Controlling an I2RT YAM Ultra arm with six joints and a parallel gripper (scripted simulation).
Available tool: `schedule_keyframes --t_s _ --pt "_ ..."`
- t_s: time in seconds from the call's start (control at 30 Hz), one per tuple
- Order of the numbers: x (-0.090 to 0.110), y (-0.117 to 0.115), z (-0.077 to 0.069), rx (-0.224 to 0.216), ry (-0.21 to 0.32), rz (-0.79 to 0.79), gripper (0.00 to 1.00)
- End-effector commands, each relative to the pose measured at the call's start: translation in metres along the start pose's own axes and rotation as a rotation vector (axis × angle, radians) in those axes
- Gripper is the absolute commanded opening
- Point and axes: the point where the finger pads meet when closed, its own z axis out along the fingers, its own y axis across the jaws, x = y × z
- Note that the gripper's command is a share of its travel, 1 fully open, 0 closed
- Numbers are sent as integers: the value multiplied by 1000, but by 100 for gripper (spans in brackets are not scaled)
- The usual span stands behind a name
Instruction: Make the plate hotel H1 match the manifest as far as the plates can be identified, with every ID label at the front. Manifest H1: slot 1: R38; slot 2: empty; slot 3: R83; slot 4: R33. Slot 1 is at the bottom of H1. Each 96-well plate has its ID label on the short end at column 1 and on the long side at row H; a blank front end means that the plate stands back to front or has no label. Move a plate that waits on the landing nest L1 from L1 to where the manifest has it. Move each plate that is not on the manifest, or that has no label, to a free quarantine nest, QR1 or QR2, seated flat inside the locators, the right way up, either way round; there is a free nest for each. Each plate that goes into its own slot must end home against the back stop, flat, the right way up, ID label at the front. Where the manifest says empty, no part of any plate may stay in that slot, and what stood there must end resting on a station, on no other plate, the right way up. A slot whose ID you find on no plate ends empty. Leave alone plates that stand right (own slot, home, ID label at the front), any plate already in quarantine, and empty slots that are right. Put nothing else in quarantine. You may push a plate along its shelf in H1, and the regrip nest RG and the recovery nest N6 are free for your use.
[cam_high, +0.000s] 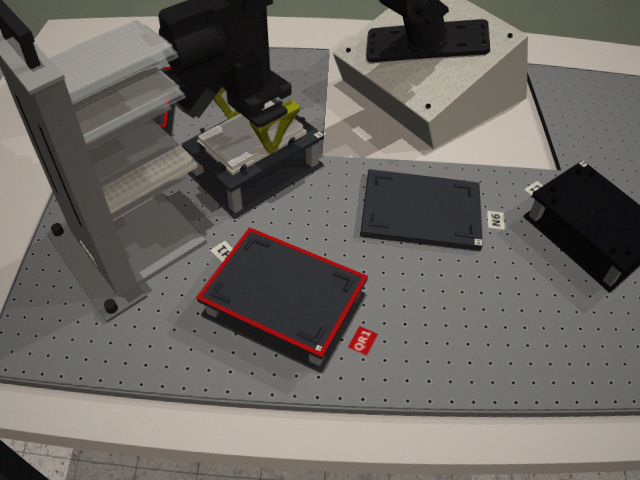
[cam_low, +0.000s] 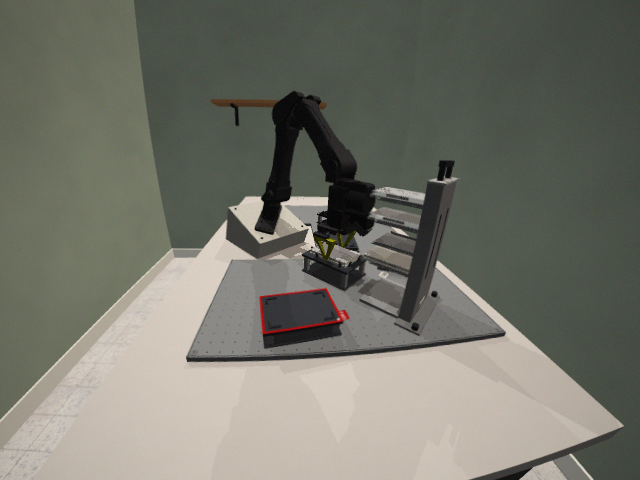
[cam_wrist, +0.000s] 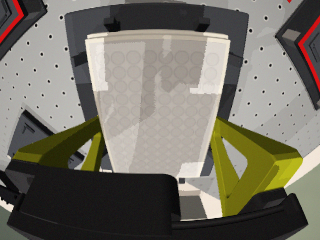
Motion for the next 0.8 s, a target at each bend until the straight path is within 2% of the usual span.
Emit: schedule_keyframes --t_s 0.0,0.07,0.13,0.17,0.77 --pt "-5 0 -1 4 -20 0 85" --pt "-7 2 0 7 -25 -2 85" --pt "-16 1 -14 10 -64 -2 85" --pt "-12 1 -15 9 -47 -2 85" --pt "-11 2 -31 6 -45 -3 85"
